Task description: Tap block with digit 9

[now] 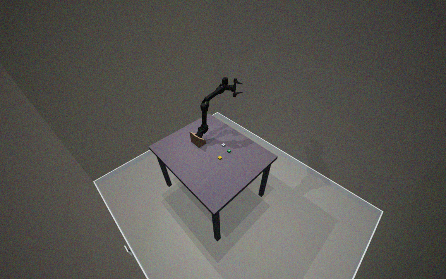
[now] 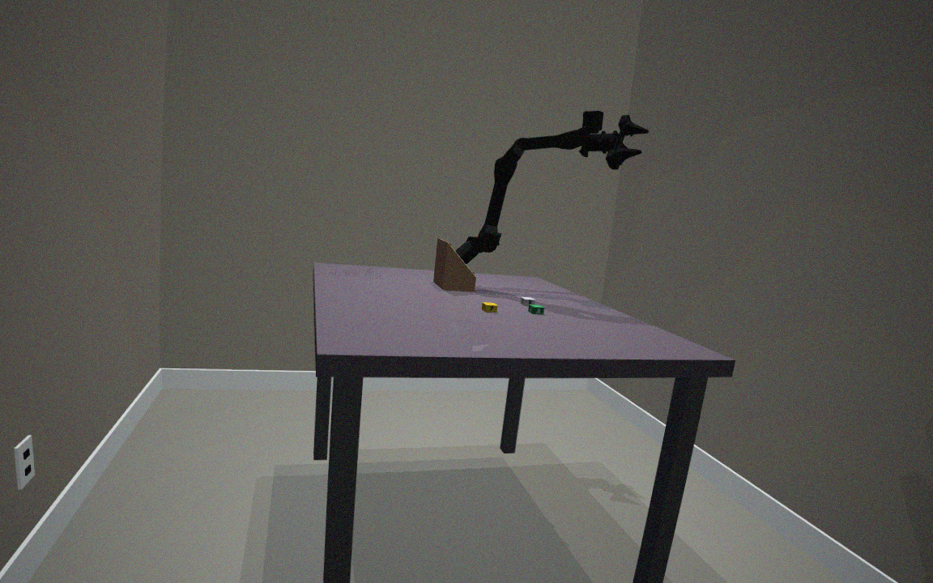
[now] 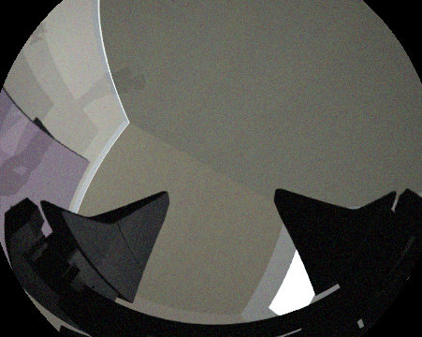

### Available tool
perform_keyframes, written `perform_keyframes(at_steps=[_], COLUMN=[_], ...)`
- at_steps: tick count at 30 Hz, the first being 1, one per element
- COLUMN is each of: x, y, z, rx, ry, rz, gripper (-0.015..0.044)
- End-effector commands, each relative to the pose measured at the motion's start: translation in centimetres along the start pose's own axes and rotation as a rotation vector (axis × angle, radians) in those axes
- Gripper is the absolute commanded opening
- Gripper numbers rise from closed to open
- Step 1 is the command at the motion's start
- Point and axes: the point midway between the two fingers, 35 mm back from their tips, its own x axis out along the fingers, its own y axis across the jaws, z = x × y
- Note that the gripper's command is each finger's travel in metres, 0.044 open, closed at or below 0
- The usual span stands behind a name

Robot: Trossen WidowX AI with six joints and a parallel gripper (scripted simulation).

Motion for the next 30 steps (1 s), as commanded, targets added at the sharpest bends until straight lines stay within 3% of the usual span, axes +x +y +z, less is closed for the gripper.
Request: perform_keyframes(at_steps=[1,7,15,23,30], x=[2.1,5.4,4.9,-3.5,-11.2], y=[5.1,17.5,35.0,46.6,49.4], z=[4.9,7.8,2.3,-6.4,-10.0], rx=[-0.067,-0.064,0.223,0.895,1.711], ry=[-0.072,-0.119,0.097,0.696,1.375], rz=[0.086,0.392,0.955,1.416,1.471], gripper=[0.0400,0.0400,0.0400,0.0400,0.0400])
